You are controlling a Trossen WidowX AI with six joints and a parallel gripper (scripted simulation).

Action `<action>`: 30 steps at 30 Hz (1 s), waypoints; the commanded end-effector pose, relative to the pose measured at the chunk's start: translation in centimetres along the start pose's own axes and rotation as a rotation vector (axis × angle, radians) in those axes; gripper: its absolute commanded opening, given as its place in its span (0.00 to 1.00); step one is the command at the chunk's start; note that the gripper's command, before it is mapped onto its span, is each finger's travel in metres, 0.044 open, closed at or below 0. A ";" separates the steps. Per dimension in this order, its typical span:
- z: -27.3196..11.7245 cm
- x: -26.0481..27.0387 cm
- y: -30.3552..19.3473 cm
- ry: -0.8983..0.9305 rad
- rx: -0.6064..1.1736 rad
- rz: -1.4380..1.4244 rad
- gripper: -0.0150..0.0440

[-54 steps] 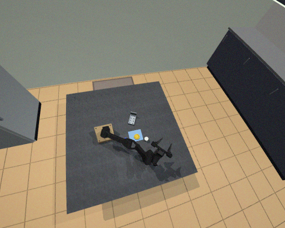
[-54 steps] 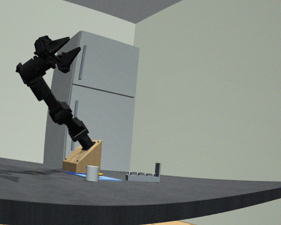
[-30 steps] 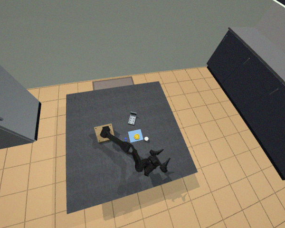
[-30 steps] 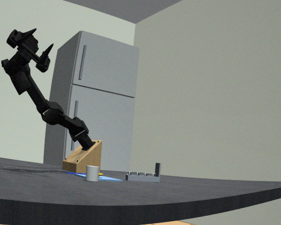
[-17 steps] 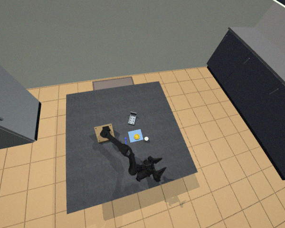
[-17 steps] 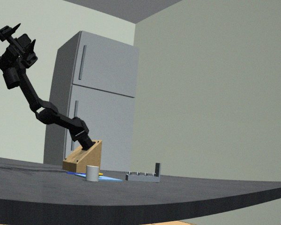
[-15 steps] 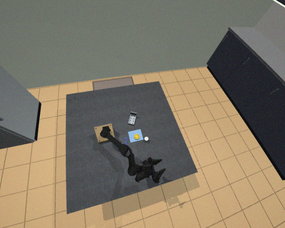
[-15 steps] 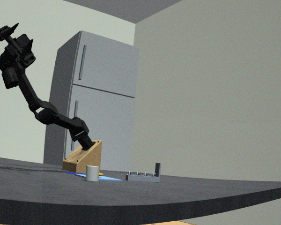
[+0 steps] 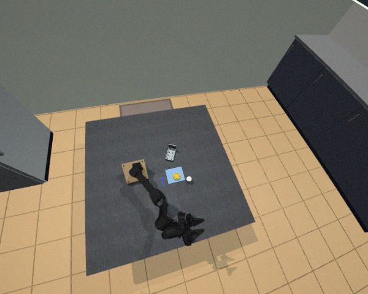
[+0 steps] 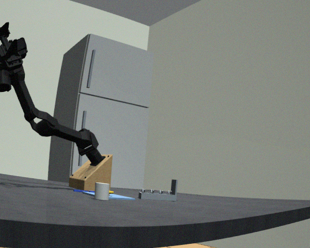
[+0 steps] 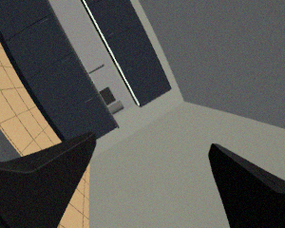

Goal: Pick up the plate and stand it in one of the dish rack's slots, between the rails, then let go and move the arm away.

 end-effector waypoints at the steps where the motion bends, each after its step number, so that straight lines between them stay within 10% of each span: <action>1: -1.2 -1.3 0.1 -0.018 0.067 -0.073 0.93; 30: -6.8 -11.3 8.2 -0.072 0.288 -0.949 0.93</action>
Point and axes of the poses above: the point midway between the two fingers, 35 mm back from their tips, its own z axis out along the fingers, its own x axis across the jaws, y = z × x, the point moved 8 cm from there along -z, back along the fingers, and after that the axes turned 5 degrees about -z, right-handed, at the moved point
